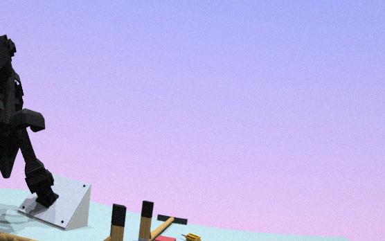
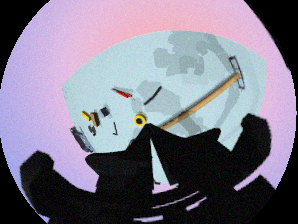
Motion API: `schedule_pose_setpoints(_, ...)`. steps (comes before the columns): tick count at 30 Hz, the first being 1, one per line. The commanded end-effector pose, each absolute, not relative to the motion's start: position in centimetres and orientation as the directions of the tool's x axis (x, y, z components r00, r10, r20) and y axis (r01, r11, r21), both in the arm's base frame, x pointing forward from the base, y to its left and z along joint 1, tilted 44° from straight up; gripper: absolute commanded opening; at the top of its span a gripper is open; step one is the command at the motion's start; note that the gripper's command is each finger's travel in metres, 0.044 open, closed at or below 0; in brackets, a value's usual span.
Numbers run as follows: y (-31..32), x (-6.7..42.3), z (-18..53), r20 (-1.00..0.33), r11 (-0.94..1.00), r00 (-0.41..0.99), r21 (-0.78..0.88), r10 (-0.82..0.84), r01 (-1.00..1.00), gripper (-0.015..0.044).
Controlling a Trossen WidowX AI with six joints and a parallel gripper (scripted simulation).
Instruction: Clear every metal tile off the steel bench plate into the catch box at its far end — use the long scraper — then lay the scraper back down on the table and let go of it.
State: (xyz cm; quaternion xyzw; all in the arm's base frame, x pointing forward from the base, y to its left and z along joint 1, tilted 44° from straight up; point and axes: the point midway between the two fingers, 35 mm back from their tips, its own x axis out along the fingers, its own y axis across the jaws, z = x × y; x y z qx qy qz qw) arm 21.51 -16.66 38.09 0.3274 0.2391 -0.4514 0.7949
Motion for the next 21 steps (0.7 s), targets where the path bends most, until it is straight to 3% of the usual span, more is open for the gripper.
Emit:
schedule_pose_setpoints(1,-16.4,22.1,37.2,-0.696,0.385,0.461,0.278,-0.551,0.88,0.0)
schedule_pose_setpoints(21,-14.6,24.4,34.7,-0.748,0.448,0.413,0.173,-0.52,0.877,0.0)
